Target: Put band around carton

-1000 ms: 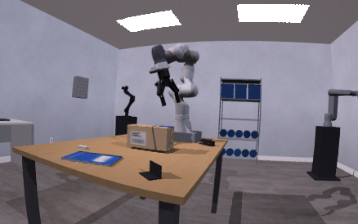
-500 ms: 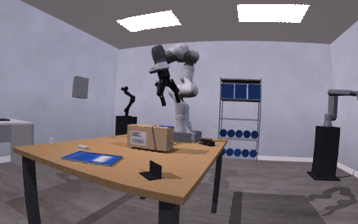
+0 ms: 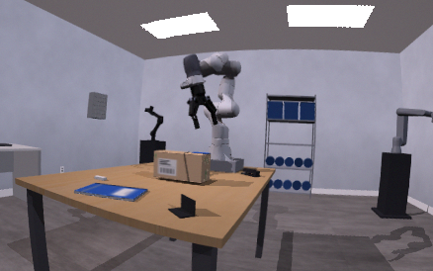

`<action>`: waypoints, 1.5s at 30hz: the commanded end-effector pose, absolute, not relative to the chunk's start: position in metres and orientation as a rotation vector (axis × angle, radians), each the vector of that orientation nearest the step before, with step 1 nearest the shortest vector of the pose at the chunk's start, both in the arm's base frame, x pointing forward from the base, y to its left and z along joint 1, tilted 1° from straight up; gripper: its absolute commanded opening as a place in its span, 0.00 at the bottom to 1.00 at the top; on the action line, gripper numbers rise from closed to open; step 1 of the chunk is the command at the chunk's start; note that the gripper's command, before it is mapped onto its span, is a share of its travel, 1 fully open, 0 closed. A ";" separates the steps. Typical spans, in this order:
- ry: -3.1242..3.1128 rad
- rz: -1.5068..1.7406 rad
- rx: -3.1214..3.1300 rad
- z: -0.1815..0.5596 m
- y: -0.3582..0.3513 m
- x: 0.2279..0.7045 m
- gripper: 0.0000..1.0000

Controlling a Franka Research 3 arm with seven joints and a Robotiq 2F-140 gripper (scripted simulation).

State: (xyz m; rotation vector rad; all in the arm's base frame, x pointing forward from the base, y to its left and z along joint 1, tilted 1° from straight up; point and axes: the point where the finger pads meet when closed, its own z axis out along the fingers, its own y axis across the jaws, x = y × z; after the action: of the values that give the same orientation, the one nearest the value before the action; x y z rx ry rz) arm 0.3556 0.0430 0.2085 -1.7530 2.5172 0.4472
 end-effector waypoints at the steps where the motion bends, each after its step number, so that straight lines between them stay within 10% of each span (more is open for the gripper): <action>1: 2.575 0.427 -1.689 0.207 0.040 0.360 1.00; 45: 3.075 0.136 -0.799 0.178 0.007 0.420 1.00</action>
State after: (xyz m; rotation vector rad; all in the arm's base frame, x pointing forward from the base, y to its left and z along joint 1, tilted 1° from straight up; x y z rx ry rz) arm 0.4118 0.0106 0.1792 -1.0383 2.9930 0.1893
